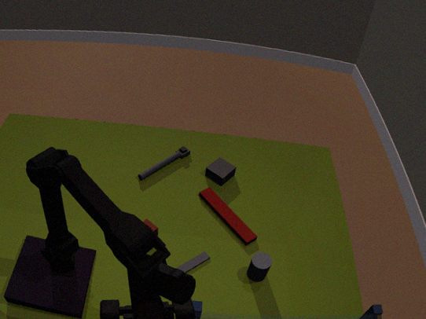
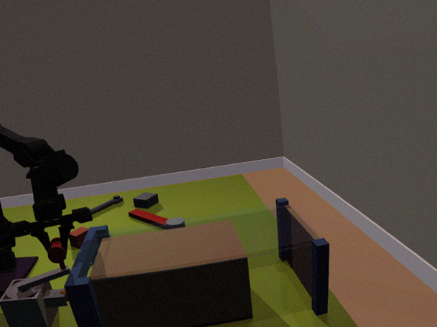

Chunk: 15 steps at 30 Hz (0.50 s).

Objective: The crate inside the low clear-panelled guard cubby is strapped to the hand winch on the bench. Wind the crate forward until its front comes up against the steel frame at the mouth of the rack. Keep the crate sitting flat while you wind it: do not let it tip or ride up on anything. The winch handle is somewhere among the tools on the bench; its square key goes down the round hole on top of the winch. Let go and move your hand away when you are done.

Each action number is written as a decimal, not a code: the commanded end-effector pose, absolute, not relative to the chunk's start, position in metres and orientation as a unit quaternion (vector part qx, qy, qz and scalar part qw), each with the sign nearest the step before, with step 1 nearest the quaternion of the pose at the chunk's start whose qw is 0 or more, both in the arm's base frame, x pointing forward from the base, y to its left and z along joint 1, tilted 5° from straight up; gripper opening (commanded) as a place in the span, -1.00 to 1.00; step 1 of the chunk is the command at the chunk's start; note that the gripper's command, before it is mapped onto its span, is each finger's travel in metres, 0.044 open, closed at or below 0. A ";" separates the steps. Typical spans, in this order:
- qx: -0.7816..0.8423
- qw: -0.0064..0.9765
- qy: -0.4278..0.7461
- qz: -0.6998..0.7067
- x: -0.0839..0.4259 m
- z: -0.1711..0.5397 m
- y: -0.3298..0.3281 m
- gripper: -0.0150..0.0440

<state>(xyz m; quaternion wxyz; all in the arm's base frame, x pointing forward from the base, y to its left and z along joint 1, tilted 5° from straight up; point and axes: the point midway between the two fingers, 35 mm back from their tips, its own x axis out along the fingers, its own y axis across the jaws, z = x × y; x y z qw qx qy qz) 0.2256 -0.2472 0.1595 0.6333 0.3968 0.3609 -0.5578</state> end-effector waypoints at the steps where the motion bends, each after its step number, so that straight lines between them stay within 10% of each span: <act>1: 0.400 0.628 0.377 -0.551 0.219 0.155 -0.230 -0.49; 15: 0.400 0.627 0.378 -0.551 0.207 0.155 -0.214 -0.49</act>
